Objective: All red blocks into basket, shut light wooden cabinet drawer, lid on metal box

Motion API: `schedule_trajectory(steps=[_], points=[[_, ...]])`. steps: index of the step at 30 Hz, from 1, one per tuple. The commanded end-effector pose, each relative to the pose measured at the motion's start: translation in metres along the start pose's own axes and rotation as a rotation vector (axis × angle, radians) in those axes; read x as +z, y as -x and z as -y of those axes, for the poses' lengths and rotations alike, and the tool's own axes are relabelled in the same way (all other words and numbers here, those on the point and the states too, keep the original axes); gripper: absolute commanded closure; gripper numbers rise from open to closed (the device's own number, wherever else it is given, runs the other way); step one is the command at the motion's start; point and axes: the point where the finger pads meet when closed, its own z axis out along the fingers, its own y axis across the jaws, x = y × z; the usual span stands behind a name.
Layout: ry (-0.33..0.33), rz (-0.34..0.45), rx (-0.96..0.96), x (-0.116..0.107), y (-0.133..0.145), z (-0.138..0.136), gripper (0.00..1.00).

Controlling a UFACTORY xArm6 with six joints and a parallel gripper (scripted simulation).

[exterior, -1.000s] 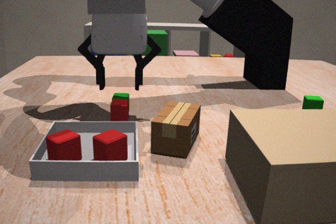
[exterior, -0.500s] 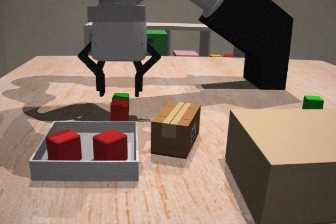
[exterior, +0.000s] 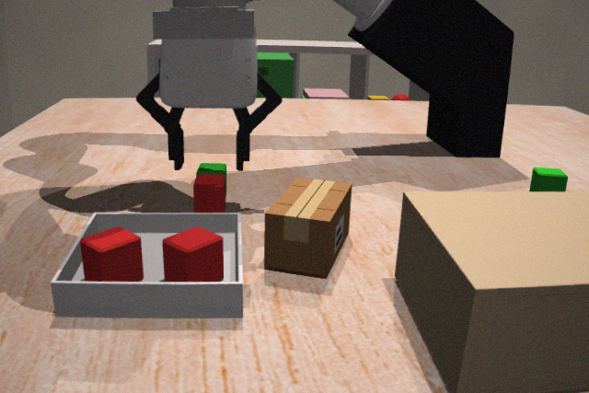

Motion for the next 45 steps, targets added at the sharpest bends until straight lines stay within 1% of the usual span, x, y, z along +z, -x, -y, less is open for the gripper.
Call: schedule_trajectory(steps=[1,21,33,45], points=[[0.000,-0.002,0.000,0.000,-0.001,0.000,0.32],[0.000,-0.002,0.000,0.004,-0.001,0.000,0.32],[0.000,-0.002,0.000,0.015,-0.001,0.000,0.32],[0.000,-0.002,0.000,0.032,-0.001,0.000,0.32]])
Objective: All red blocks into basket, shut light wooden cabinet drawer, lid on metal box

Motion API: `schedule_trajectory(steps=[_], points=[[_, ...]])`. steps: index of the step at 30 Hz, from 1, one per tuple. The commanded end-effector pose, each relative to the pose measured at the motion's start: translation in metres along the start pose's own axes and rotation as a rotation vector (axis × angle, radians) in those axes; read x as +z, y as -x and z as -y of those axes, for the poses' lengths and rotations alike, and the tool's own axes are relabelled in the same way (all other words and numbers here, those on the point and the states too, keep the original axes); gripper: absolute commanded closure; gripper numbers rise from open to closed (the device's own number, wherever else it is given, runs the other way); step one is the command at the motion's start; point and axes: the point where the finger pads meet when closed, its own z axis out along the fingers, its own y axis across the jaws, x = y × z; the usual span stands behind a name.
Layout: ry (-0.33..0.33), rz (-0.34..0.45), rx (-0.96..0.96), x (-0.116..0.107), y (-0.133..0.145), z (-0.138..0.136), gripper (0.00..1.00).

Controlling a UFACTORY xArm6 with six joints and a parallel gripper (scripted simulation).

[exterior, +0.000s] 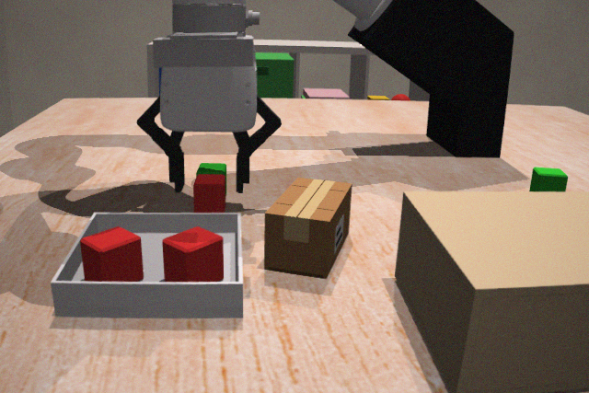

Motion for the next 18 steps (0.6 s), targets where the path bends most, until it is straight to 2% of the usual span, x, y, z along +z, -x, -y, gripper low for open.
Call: schedule_trajectory(steps=[1,18], points=[[0.000,-0.002,0.001,0.008,-0.001,0.000,0.32],[0.000,-0.002,0.001,0.022,-0.001,0.000,0.32]])
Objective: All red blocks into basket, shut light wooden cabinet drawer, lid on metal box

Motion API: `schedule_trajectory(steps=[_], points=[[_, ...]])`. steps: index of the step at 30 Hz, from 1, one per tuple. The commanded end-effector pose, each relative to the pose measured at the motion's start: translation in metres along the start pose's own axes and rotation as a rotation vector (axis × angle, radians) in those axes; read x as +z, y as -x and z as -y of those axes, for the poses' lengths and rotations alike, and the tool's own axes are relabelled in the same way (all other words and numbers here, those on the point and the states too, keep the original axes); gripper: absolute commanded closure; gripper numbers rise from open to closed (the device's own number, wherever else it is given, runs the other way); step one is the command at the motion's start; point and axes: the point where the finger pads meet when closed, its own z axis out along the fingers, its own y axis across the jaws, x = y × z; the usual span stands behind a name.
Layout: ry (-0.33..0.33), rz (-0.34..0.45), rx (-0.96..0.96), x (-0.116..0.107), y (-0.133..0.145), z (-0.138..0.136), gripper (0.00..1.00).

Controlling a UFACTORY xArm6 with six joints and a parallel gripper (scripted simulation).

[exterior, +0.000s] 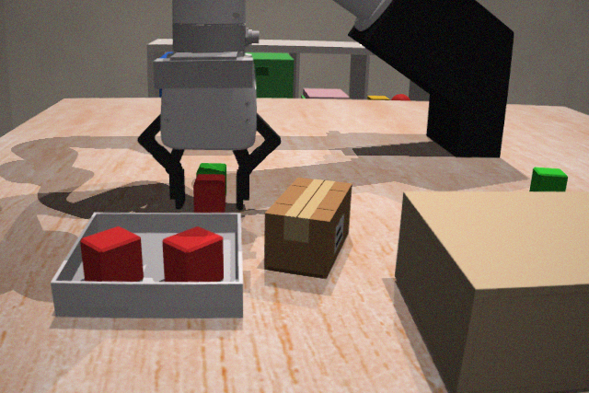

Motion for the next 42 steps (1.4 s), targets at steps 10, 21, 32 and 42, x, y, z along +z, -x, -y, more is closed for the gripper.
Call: schedule_trajectory(steps=[10,21,32,42], points=[[0.000,-0.002,0.000,0.0036,-0.0008,-0.0002,0.32],[0.000,-0.002,0.000,0.0036,-0.0008,-0.0002,0.32],[0.000,-0.002,0.000,0.0036,-0.0008,-0.0002,1.00],[0.000,-0.002,0.000,0.0036,-0.0008,-0.0002,1.00]])
